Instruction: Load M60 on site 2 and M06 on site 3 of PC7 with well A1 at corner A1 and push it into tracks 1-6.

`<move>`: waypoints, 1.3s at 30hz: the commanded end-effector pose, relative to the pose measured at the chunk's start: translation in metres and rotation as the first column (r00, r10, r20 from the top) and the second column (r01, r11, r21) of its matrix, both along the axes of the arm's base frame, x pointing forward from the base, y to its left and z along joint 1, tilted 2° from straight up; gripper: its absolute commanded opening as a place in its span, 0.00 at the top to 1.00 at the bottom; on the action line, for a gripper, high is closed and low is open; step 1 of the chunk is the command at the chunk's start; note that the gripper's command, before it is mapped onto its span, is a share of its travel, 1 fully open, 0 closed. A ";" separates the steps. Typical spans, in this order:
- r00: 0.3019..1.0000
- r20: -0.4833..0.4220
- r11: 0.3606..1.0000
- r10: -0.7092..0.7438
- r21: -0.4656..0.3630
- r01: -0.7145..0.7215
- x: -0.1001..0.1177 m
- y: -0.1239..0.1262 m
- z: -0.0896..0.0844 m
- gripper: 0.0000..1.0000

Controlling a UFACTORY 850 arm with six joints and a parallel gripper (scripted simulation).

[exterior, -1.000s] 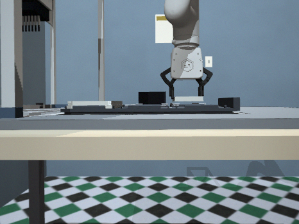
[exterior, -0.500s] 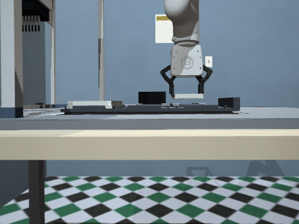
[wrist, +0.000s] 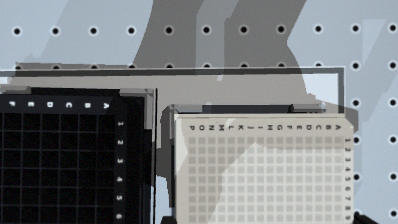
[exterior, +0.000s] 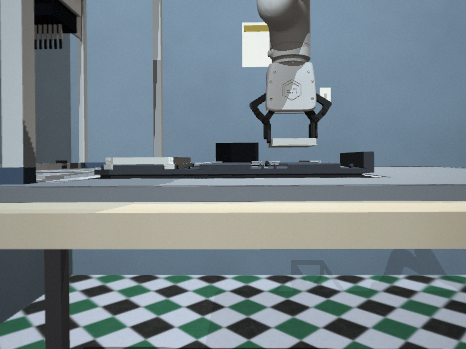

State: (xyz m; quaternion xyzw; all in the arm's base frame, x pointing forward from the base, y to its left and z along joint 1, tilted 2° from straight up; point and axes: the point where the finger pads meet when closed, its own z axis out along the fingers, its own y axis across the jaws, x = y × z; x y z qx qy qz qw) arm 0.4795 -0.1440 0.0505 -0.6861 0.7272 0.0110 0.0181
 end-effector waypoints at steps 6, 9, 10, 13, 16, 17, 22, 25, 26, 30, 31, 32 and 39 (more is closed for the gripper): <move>1.000 0.001 1.000 0.000 -0.001 0.000 0.000 -0.001 0.014 1.00; 1.000 0.001 1.000 0.000 -0.001 0.000 0.000 -0.001 0.019 1.00; 1.000 0.001 1.000 0.000 -0.001 0.000 0.000 -0.001 0.021 1.00; 1.000 0.001 1.000 0.000 -0.001 0.000 0.000 -0.001 0.026 1.00; 1.000 0.001 1.000 0.000 -0.001 0.000 0.000 -0.001 0.027 1.00; 1.000 0.001 1.000 0.000 -0.001 0.000 0.000 -0.001 0.029 1.00; 1.000 0.001 1.000 0.000 -0.001 0.000 0.000 -0.002 0.037 1.00; 1.000 0.001 1.000 0.000 -0.001 0.000 0.000 -0.002 0.042 1.00; 1.000 0.001 1.000 0.000 -0.001 0.000 0.000 -0.002 0.044 1.00; 1.000 0.001 1.000 0.000 -0.001 0.000 0.000 -0.002 0.051 1.00; 1.000 0.001 1.000 0.000 -0.001 0.000 0.000 -0.002 0.051 1.00; 1.000 0.001 1.000 0.000 -0.001 0.000 0.000 -0.002 0.051 1.00; 1.000 0.001 1.000 0.000 -0.001 0.000 0.000 -0.003 0.062 1.00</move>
